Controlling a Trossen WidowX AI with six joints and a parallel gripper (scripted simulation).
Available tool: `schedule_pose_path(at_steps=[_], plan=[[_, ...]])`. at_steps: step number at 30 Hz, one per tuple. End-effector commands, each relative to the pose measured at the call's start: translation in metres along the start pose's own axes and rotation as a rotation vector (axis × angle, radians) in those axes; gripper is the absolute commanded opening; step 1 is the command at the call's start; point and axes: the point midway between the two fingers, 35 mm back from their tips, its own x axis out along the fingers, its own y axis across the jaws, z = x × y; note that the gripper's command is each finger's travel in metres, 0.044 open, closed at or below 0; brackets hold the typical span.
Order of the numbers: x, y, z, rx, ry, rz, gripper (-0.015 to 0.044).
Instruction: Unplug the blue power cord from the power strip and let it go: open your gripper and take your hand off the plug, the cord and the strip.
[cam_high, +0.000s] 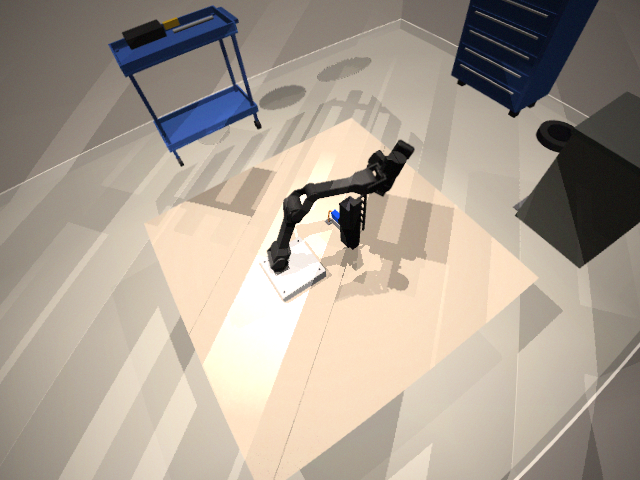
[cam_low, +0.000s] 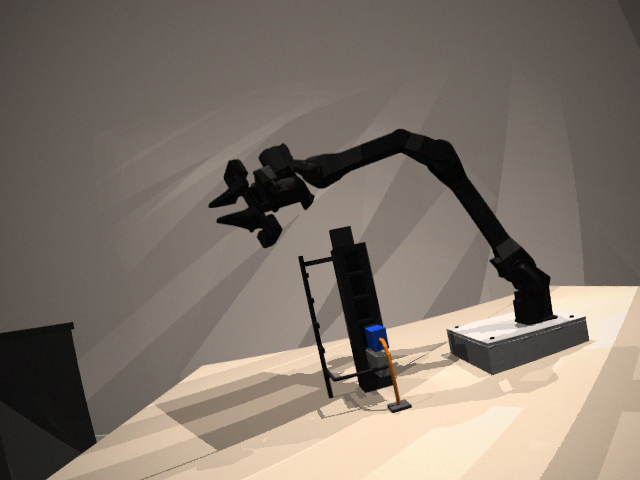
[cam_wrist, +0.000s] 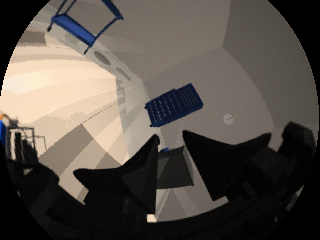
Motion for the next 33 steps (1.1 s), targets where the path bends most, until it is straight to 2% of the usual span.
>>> schedule_pose_path(at_steps=[1, 8, 14, 19, 26, 33], plan=[[0.018, 0.027, 0.027, 0.144, 0.039, 0.085, 0.016], [0.04, 0.097, 0.066, 0.315, 0.153, 0.297, 0.016], [0.04, 0.153, 0.08, 0.338, 0.244, 0.483, 0.016], [0.017, 0.227, 0.103, 0.312, 0.37, 0.775, 0.016], [-0.051, 0.307, 0.135, 0.149, 0.53, 1.223, 0.016], [-0.058, 0.312, 0.138, 0.126, 0.543, 1.265, 0.016]])
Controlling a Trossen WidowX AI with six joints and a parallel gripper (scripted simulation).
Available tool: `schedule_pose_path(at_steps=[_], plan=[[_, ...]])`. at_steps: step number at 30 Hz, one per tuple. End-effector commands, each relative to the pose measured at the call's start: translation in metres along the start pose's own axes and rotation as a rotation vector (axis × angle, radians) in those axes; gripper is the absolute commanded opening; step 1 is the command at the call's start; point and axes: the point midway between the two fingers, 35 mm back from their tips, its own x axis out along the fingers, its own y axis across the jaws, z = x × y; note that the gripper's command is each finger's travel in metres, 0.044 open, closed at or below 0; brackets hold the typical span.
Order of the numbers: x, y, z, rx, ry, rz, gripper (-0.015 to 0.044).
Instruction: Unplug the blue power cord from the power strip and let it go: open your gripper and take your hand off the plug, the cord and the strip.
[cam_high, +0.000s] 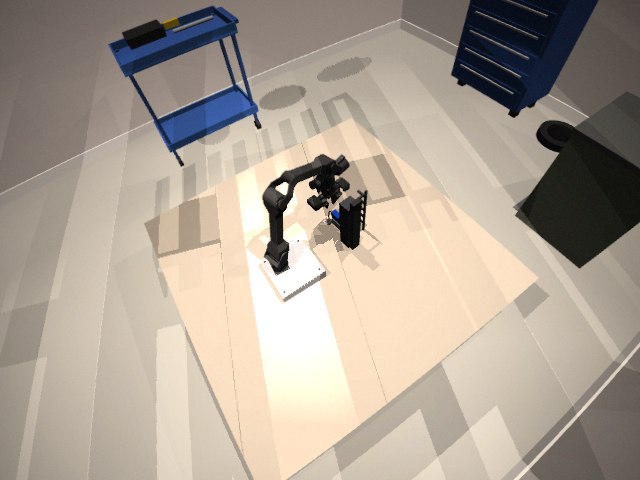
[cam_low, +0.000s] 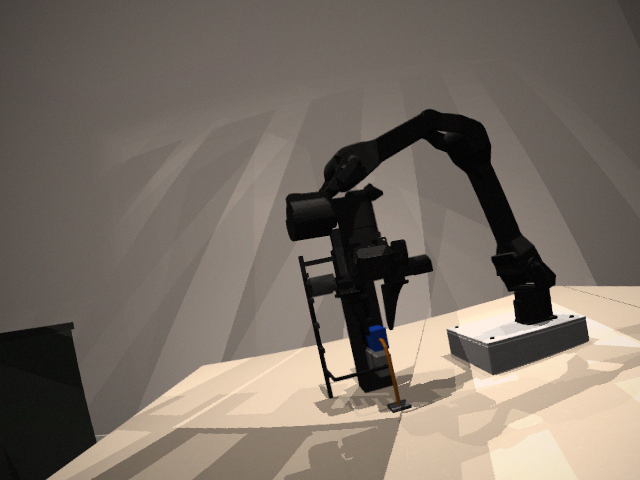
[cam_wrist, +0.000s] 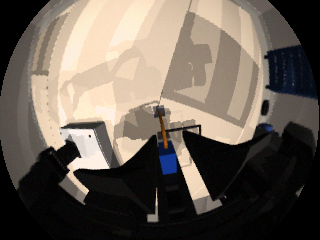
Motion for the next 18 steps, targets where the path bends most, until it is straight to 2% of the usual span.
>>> schedule_pose_path(at_steps=[1, 18], plan=[[0.0, 0.004, -0.002, -0.008, 0.017, 0.015, 0.016], [0.0, 0.004, -0.025, -0.008, 0.019, 0.015, 0.016]])
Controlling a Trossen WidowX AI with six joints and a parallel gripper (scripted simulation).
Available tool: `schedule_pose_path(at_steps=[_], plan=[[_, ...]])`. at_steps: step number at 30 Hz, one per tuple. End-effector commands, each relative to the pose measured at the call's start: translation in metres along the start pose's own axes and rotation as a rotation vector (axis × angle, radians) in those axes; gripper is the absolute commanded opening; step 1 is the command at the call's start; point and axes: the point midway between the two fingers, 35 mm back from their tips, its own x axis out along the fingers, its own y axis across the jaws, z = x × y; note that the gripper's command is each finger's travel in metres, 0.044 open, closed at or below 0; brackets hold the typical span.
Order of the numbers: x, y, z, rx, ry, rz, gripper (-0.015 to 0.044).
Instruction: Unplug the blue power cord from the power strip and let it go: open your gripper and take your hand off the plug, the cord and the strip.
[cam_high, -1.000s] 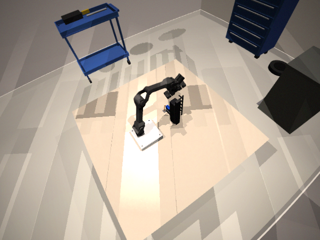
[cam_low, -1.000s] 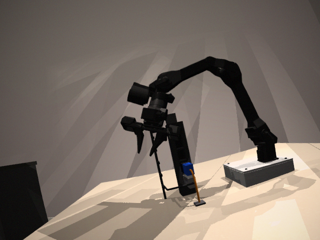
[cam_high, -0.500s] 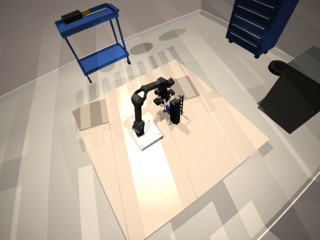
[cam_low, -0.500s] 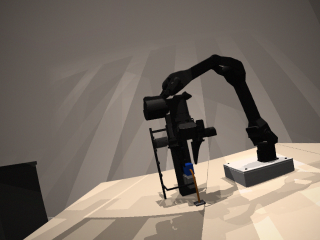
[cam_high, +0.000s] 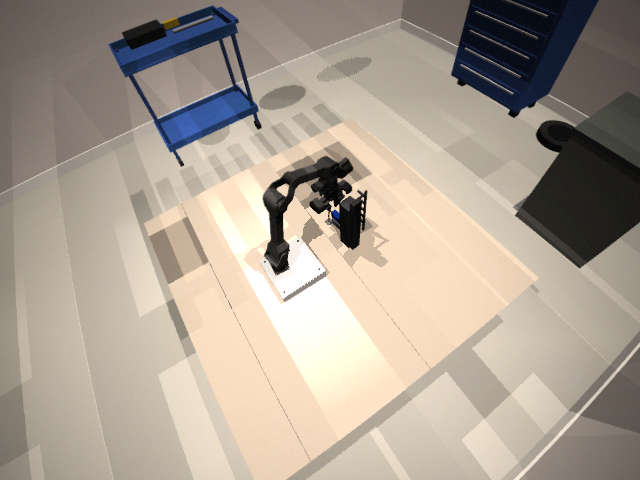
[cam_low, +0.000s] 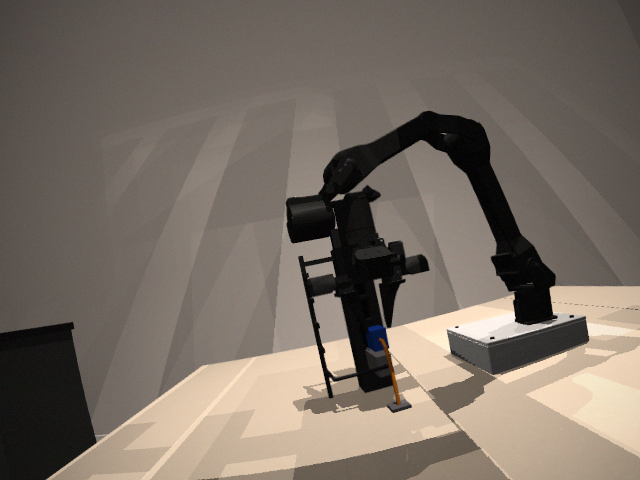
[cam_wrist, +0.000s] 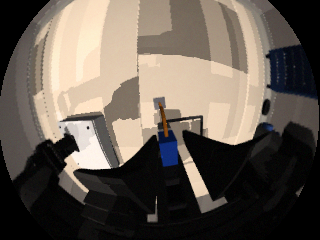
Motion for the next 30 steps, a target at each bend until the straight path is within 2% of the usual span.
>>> schedule_pose_path(at_steps=[1, 28, 30], plan=[[0.001, 0.001, -0.007, -0.002, 0.005, 0.004, 0.016], [0.013, 0.003, -0.023, -0.002, 0.006, 0.004, 0.016], [0.01, 0.002, -0.022, 0.001, 0.003, 0.0, 0.0107]])
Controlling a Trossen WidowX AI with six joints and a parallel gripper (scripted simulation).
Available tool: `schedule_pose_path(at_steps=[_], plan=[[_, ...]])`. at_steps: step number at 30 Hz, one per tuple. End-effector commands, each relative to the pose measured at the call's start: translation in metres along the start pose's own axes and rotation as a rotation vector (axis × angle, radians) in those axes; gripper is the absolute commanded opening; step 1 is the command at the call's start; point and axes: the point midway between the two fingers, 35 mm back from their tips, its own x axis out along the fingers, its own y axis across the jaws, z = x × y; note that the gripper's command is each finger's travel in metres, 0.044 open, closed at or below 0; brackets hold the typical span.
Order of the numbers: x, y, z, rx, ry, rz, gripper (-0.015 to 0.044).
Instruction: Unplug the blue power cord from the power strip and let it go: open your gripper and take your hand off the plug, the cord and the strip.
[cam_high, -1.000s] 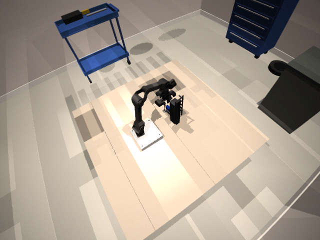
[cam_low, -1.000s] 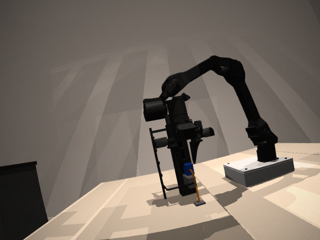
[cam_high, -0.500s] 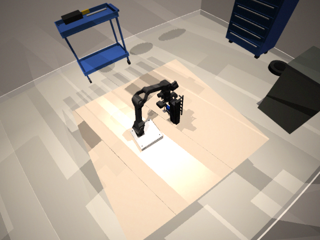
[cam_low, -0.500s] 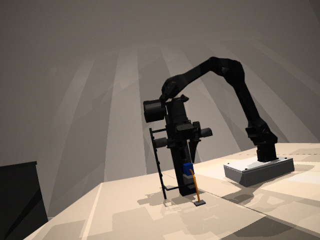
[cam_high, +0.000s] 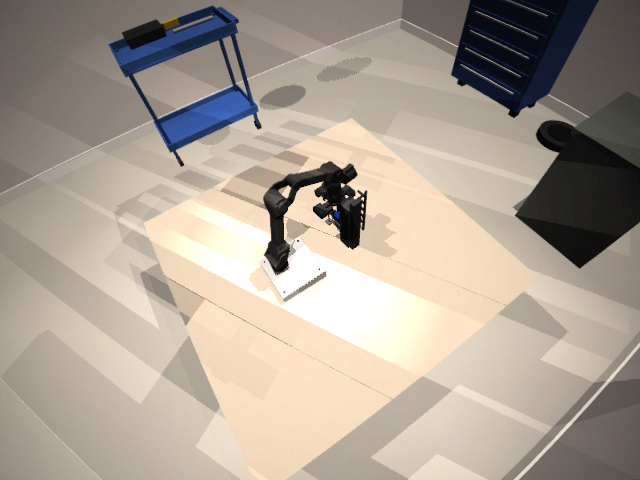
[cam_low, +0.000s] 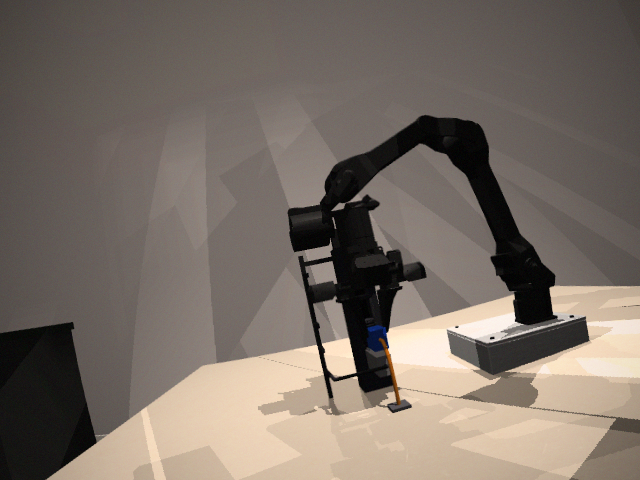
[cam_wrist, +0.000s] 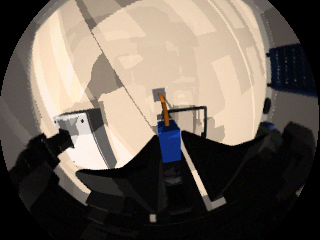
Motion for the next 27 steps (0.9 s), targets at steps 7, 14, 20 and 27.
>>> schedule_pose_path(at_steps=[7, 14, 20, 27], plan=[[0.0, 0.0, 0.0, 0.0, 0.0, 0.0, 0.0041], [0.0, 0.0, 0.003, 0.0, 0.0, 0.0, 0.0], [0.0, -0.001, 0.012, 0.0, -0.001, 0.0, 0.0], [0.0, -0.002, 0.023, -0.001, -0.001, 0.001, 0.0]])
